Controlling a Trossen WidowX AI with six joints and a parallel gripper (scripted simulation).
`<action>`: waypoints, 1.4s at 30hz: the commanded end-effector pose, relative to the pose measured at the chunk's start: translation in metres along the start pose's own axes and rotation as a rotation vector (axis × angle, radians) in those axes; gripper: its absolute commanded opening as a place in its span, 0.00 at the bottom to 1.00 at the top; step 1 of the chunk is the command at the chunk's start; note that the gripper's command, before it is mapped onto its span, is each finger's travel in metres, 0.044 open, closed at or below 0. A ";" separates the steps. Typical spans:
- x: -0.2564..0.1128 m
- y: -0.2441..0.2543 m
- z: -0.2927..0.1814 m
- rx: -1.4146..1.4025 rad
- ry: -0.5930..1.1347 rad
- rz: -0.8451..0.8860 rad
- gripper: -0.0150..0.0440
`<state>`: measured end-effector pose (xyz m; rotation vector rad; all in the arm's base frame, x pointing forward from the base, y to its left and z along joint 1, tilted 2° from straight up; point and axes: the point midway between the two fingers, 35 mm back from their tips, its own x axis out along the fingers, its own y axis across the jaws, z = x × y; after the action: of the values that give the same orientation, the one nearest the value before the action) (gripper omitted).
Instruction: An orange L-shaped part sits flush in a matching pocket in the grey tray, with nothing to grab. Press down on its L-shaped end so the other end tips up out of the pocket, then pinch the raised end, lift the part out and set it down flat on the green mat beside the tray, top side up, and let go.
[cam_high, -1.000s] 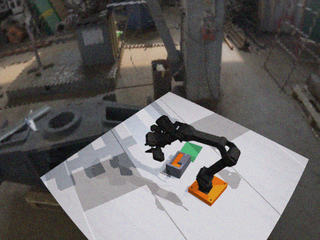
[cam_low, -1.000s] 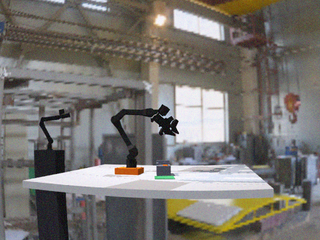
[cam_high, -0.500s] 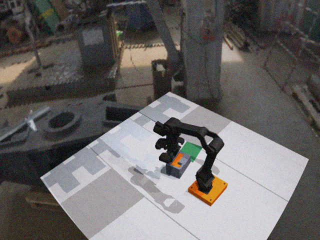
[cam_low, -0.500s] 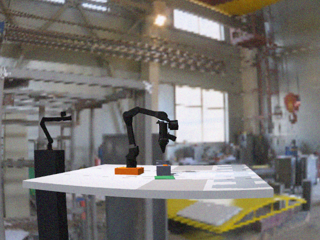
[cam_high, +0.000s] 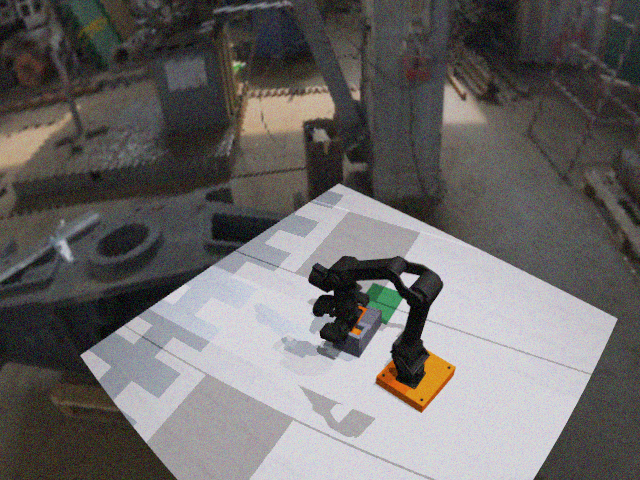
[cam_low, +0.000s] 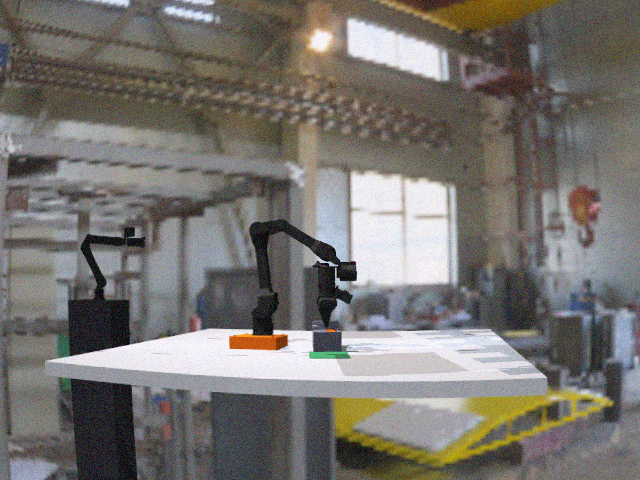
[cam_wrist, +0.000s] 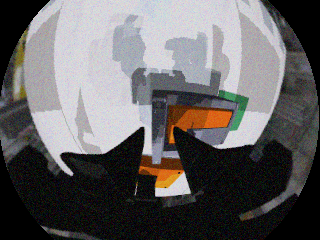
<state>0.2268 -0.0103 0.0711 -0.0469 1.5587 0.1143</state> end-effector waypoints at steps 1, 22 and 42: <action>0.002 -0.001 0.001 0.003 -0.010 -0.005 0.56; 0.036 -0.001 0.002 0.003 -0.010 -0.005 0.56; 0.035 0.000 0.003 -0.002 -0.017 0.000 0.56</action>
<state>0.2303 -0.0081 0.0362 -0.0465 1.5416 0.1170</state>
